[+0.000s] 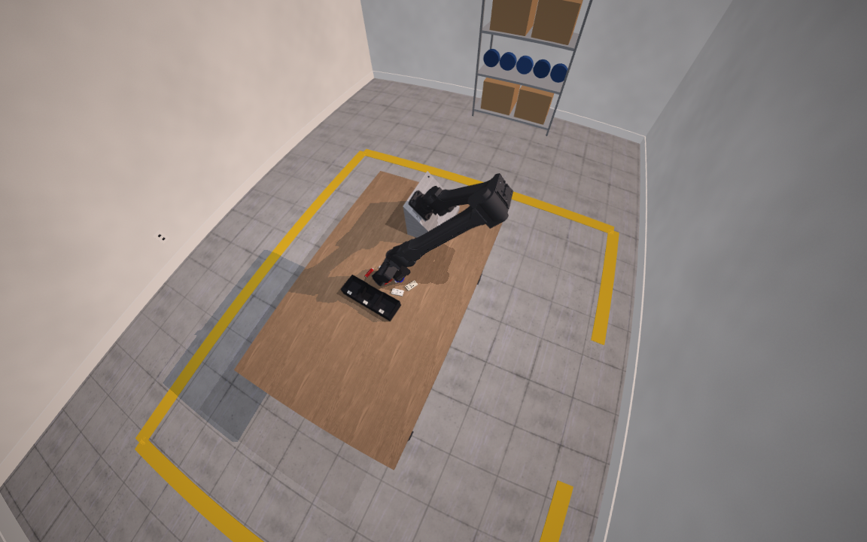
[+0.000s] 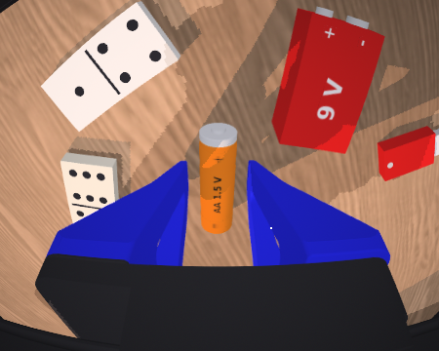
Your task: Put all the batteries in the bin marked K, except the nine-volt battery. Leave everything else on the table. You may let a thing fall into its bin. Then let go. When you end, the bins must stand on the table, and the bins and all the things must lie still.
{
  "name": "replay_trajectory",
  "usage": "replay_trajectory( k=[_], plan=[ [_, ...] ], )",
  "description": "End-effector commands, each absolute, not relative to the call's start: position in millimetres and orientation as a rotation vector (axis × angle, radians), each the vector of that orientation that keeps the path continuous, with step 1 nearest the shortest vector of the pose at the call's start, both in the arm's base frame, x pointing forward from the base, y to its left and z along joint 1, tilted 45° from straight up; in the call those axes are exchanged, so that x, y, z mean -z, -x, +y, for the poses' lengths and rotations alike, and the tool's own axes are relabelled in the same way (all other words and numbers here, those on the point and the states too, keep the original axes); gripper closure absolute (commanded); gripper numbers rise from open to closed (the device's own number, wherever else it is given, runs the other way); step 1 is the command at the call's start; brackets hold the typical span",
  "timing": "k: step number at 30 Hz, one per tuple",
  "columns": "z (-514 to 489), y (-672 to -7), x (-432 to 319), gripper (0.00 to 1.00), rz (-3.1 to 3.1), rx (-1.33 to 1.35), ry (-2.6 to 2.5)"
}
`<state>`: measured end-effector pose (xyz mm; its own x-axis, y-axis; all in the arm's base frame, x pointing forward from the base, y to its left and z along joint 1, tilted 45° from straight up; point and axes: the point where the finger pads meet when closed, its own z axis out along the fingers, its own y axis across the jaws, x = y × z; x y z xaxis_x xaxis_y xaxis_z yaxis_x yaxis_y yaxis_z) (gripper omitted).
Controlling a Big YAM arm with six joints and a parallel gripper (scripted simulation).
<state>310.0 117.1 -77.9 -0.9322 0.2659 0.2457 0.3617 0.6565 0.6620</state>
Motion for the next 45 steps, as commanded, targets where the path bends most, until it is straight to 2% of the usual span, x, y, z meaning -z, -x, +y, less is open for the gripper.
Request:
replay_trajectory(
  k=[1,8,9,40,45],
  plan=[
    [114,-317,75,0.73,-2.75,1.148,0.544],
    [114,-317,74,0.73,-2.75,1.148,0.544],
    [114,-317,74,0.92,-2.75,1.148,0.544],
    [111,-312,75,0.92,-2.741,1.149,0.575],
    [96,-326,56,0.92,-2.773,1.163,0.547]
  ],
)
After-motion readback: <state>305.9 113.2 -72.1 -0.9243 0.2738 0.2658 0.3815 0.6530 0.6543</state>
